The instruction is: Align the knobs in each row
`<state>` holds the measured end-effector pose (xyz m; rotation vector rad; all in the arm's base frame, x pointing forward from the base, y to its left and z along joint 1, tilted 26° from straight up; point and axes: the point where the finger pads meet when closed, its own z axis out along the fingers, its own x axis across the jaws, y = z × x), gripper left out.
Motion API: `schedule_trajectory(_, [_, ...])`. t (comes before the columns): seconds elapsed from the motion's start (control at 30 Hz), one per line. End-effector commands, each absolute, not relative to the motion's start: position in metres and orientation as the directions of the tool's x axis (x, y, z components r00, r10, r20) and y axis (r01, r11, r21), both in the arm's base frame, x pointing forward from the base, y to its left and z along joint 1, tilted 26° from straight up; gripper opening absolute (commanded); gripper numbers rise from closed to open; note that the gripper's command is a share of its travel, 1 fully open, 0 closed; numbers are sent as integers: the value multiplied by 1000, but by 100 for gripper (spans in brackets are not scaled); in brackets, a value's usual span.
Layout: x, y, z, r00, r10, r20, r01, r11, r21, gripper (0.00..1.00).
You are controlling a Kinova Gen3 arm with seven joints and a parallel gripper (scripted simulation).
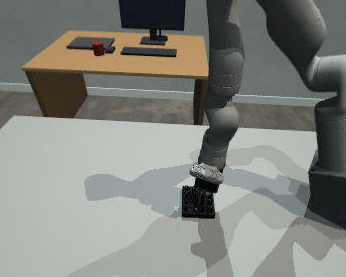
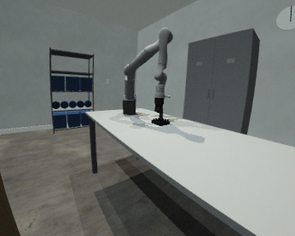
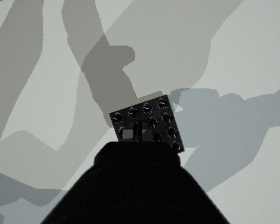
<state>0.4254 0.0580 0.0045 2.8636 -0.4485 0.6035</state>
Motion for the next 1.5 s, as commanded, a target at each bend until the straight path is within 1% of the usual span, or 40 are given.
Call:
schedule_trajectory(0.0, [426, 58, 5, 874, -247, 418, -321, -940, 115, 30])
schedule_trajectory(0.5, [426, 58, 5, 927, 1, 375, -87, -972, 218, 30])
schedule_trajectory(0.97, [426, 58, 5, 931, 88, 354, -3, -968, 251, 30])
schedule_trajectory(1.47, [426, 58, 5, 931, 101, 350, 9, -967, 255, 30])
